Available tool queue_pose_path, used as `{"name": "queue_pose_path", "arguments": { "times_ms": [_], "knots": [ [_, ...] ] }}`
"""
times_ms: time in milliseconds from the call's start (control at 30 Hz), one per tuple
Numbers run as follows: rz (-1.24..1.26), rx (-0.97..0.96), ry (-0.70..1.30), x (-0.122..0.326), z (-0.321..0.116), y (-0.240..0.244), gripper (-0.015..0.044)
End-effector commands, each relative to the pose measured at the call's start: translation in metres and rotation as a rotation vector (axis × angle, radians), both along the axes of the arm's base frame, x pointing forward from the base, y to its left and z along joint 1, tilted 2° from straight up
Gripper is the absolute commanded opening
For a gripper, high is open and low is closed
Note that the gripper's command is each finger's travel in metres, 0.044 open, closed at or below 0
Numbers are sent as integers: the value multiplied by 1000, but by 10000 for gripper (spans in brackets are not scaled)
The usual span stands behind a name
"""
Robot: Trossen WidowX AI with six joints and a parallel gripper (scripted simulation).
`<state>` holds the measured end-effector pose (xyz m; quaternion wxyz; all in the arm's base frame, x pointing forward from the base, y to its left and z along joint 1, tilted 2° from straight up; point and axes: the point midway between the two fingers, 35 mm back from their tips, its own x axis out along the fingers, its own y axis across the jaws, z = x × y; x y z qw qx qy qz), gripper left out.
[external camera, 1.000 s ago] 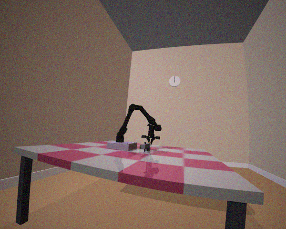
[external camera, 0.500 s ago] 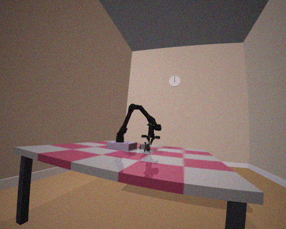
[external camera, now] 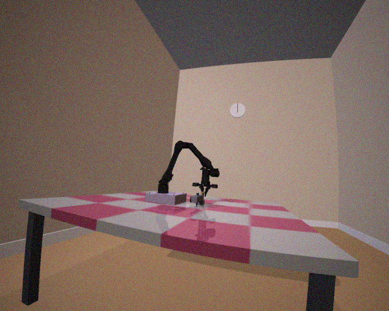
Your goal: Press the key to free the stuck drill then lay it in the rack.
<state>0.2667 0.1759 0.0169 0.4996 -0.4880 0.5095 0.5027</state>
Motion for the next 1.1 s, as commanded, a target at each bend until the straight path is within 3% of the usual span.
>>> {"name": "queue_pose_path", "arguments": {
  "times_ms": [0, 1067],
  "knots": [
    [6, 6, -4, 1, 3, 1, 0],
    [6, 6, -4, 1, 10, 1, 0]
  ]
}}
